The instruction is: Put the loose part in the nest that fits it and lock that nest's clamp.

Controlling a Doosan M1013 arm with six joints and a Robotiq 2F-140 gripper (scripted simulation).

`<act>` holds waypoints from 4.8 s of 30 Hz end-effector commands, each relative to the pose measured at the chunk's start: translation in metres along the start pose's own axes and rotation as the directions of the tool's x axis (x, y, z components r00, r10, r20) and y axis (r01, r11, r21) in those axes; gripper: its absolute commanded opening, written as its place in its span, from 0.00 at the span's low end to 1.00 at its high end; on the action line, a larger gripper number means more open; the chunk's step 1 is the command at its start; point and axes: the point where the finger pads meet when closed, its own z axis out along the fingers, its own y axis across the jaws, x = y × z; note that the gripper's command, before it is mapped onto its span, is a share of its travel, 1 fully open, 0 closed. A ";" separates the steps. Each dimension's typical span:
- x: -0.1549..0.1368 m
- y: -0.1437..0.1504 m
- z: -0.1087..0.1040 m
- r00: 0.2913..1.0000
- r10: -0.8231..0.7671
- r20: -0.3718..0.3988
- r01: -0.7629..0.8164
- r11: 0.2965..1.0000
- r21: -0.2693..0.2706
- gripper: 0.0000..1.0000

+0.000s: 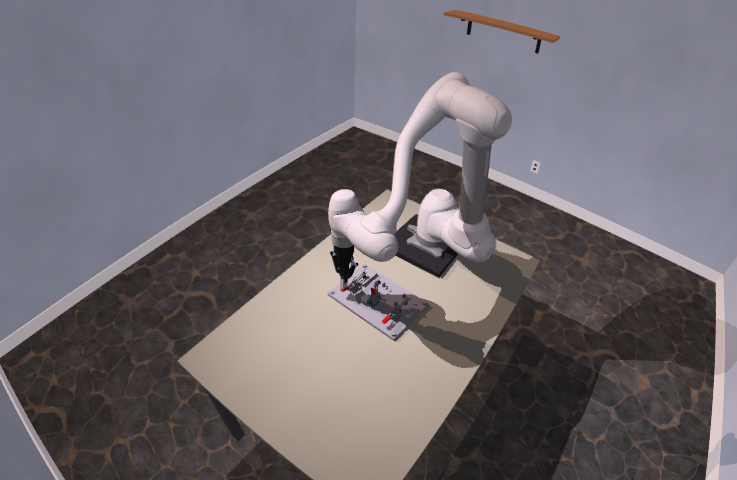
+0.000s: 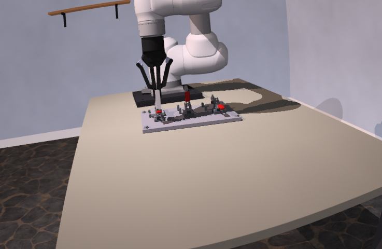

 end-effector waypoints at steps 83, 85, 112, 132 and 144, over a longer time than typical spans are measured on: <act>0.002 -0.001 0.011 1.000 0.005 -0.003 -0.005 1.000 0.004 0.10; 0.002 -0.001 0.011 1.000 0.005 -0.003 -0.005 1.000 0.004 0.10; 0.002 -0.001 0.013 1.000 0.005 -0.003 -0.005 1.000 0.004 0.10; 0.002 -0.001 0.015 1.000 0.005 -0.003 -0.005 1.000 0.004 0.10; 0.002 -0.001 0.016 1.000 0.005 -0.003 -0.005 1.000 0.004 0.10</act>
